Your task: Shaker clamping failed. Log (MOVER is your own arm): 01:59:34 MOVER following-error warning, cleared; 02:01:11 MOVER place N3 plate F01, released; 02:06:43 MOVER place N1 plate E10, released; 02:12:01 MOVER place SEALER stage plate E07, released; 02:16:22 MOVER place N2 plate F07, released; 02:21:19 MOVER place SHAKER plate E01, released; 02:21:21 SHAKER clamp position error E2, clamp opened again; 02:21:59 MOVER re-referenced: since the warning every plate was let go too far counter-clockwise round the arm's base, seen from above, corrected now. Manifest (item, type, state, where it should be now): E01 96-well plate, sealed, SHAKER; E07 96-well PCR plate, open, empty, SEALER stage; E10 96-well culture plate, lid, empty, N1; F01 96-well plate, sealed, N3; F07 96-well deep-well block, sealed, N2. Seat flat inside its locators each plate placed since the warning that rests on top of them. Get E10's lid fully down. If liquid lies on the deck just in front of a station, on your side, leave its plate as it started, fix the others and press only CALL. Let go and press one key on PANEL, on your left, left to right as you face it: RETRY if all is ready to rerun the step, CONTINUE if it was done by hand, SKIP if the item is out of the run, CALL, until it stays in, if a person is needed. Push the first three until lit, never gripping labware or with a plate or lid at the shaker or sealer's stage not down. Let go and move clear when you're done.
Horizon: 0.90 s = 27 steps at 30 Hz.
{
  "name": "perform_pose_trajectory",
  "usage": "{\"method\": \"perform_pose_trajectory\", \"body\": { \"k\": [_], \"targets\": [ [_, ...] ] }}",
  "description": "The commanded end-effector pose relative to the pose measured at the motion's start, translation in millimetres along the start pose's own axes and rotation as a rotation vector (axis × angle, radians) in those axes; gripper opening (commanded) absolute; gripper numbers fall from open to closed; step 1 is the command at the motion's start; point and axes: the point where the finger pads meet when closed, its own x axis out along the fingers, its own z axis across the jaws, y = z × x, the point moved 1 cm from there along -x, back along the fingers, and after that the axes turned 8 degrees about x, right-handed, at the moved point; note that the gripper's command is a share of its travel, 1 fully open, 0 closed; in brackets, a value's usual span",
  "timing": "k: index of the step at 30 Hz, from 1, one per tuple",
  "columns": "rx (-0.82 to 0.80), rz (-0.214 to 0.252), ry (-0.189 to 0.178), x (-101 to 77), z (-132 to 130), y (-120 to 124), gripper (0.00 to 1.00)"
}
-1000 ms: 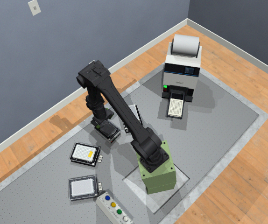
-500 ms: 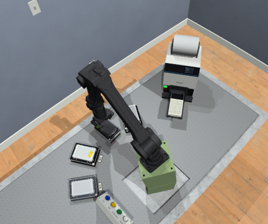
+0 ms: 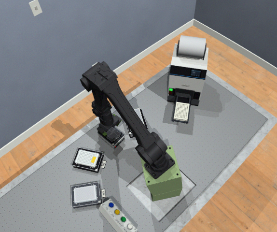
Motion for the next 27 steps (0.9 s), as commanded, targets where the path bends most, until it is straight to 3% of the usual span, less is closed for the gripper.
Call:
{"method": "perform_pose_trajectory", "body": {
  "k": [1, 27],
  "targets": [
    [-0.009, -0.048, 0.000, -20.3, -2, -2, 1.00],
    [-0.003, -0.023, 0.000, -73.3, -5, 99, 1.00]
  ]
}}
